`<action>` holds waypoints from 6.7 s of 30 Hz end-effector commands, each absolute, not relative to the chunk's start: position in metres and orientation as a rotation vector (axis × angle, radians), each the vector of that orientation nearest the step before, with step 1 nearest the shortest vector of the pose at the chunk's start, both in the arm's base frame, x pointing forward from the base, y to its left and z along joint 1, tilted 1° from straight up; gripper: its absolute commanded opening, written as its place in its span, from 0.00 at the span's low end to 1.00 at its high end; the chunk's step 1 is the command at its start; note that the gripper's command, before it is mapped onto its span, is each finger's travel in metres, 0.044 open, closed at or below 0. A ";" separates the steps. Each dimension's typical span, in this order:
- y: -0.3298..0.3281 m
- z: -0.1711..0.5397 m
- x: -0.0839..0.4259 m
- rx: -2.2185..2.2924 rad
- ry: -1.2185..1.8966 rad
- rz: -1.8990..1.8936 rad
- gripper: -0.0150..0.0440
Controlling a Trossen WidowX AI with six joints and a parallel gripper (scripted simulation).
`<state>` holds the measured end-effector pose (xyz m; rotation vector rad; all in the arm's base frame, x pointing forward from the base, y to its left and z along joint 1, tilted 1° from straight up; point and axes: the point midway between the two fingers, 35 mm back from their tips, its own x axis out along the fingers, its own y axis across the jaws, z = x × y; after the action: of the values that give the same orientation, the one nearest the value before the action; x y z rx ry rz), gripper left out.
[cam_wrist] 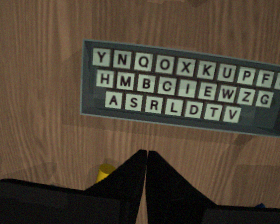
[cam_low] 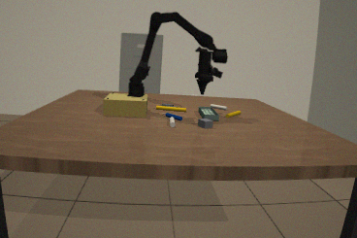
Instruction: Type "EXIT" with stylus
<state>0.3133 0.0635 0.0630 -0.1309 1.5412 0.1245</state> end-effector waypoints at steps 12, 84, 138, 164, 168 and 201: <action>0.001 0.045 0.287 -0.633 1.568 0.773 0.51; -0.085 0.014 0.197 -1.274 0.477 2.146 0.51; -0.086 -0.030 0.198 -1.274 0.477 2.146 0.51; -0.087 -0.011 0.199 -1.272 0.482 2.146 0.25; -0.086 0.014 0.198 -1.272 0.481 2.146 0.25; -0.066 0.024 0.247 -1.402 1.438 1.985 0.25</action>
<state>0.2360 -0.0694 0.0193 -1.3422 1.3047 2.0657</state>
